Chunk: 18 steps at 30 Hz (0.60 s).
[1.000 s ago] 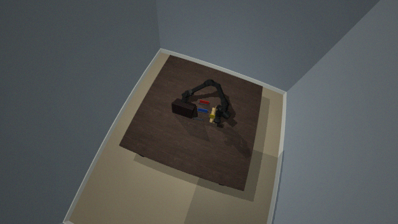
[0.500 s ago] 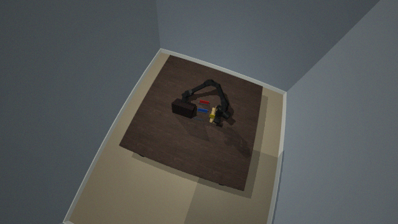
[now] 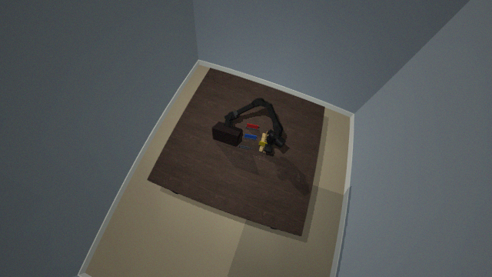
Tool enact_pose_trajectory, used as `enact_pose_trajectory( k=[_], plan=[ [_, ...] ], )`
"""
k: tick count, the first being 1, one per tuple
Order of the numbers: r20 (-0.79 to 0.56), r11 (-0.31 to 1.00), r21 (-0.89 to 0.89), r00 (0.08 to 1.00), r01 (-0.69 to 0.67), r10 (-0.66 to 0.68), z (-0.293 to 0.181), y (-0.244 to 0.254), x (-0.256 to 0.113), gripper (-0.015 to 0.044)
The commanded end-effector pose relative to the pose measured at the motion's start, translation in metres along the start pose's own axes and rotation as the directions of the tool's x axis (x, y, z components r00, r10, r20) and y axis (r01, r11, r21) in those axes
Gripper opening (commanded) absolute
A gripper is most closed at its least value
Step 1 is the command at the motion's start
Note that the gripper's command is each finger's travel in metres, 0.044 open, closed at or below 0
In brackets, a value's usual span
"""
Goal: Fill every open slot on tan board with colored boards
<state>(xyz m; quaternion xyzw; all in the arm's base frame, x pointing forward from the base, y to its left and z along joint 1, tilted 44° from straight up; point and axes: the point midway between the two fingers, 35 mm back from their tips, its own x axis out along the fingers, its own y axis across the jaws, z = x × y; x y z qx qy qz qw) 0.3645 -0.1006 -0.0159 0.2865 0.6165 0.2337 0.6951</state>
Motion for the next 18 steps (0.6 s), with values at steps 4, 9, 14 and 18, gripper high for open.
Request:
enact_pose_trajectory(
  k=[4,9,14,18],
  plan=[
    [0.000,1.000,-0.001,1.000,0.001,-0.001,0.000,0.000,0.000,0.0166],
    [0.000,1.000,-0.002,1.000,0.001,-0.001,0.001,-0.001,-0.010,0.0166],
    [-0.001,1.000,-0.008,1.000,0.001,-0.001,0.000,-0.001,-0.074,0.0166],
    [-0.001,1.000,-0.009,1.000,0.001,-0.001,0.000,-0.002,-0.076,0.0166]
  ],
)
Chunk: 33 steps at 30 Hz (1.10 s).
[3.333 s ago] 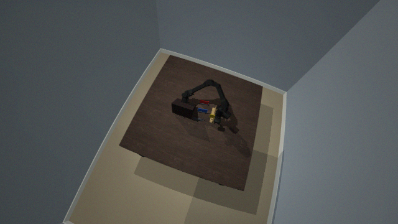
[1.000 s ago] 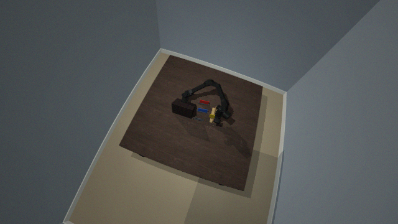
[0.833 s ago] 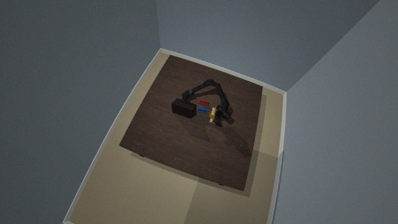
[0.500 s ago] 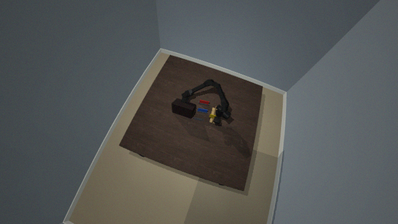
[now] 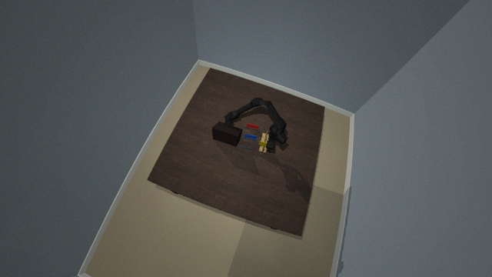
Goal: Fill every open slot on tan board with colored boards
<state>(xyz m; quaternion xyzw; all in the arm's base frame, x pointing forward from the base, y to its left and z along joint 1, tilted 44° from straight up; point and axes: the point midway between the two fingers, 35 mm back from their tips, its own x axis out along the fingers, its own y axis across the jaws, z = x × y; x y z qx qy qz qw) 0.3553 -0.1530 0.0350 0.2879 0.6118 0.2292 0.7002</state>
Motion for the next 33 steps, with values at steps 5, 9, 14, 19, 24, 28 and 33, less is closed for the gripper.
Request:
enact_pose_trajectory(
  k=[5,9,14,19,24,28,33],
  plan=[
    [-0.018,1.000,-0.019,1.000,0.002,-0.002,-0.029,0.005,-0.018,0.0186],
    [-0.021,0.999,-0.033,1.000,0.006,-0.007,-0.079,0.016,-0.034,0.0186],
    [-0.023,0.999,-0.046,1.000,0.004,-0.005,-0.121,0.028,-0.039,0.0186],
    [-0.026,0.998,-0.066,1.000,-0.006,0.004,-0.178,0.049,-0.036,0.0186],
    [-0.026,0.998,-0.069,1.000,-0.008,0.006,-0.185,0.053,-0.034,0.0186],
    [-0.026,0.998,-0.069,1.000,-0.007,0.005,-0.185,0.052,-0.027,0.0186],
    [-0.025,0.998,-0.069,1.000,-0.008,0.006,-0.189,0.054,0.026,0.0186]
  ],
)
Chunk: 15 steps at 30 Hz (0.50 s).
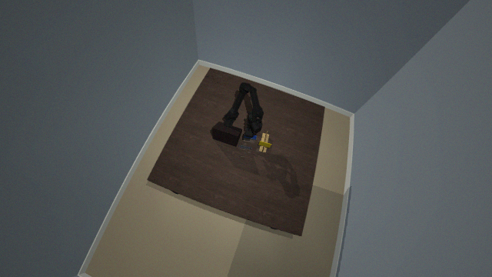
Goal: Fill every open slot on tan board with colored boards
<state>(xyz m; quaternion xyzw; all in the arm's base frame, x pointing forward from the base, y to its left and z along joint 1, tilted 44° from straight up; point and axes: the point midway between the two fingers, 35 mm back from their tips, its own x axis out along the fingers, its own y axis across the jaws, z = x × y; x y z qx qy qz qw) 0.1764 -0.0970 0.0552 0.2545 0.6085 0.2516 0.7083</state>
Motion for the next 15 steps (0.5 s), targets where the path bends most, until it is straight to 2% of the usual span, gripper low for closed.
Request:
enact_pose_trajectory(
  k=[1,15],
  plan=[
    [-0.010,1.000,0.011,1.000,-0.020,0.020,-0.007,0.006,0.034,0.0186],
    [-0.010,1.000,0.010,1.000,-0.020,0.020,-0.006,0.006,0.053,0.0186]
  ],
)
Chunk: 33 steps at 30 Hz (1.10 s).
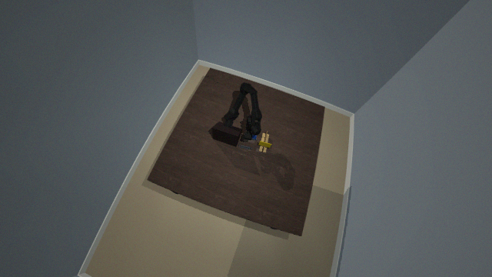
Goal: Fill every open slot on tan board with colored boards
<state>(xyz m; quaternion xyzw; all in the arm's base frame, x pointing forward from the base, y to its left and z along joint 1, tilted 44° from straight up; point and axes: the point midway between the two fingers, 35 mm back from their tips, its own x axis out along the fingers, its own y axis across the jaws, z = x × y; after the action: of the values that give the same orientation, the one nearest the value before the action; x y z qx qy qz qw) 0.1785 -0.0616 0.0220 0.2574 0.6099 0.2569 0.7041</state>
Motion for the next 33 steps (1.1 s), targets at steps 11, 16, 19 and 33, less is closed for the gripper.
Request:
enact_pose_trajectory(
  k=[11,16,19,33],
  plan=[
    [-0.001,1.000,0.009,1.000,-0.008,0.008,-0.002,0.001,0.022,0.0186],
    [-0.001,1.000,0.009,1.000,-0.009,0.009,-0.002,0.002,0.030,0.0186],
    [-0.001,1.000,0.009,1.000,-0.009,0.009,-0.001,0.002,0.035,0.0186],
    [-0.001,1.000,0.009,1.000,-0.010,0.010,-0.001,0.002,0.057,0.0186]
  ],
)
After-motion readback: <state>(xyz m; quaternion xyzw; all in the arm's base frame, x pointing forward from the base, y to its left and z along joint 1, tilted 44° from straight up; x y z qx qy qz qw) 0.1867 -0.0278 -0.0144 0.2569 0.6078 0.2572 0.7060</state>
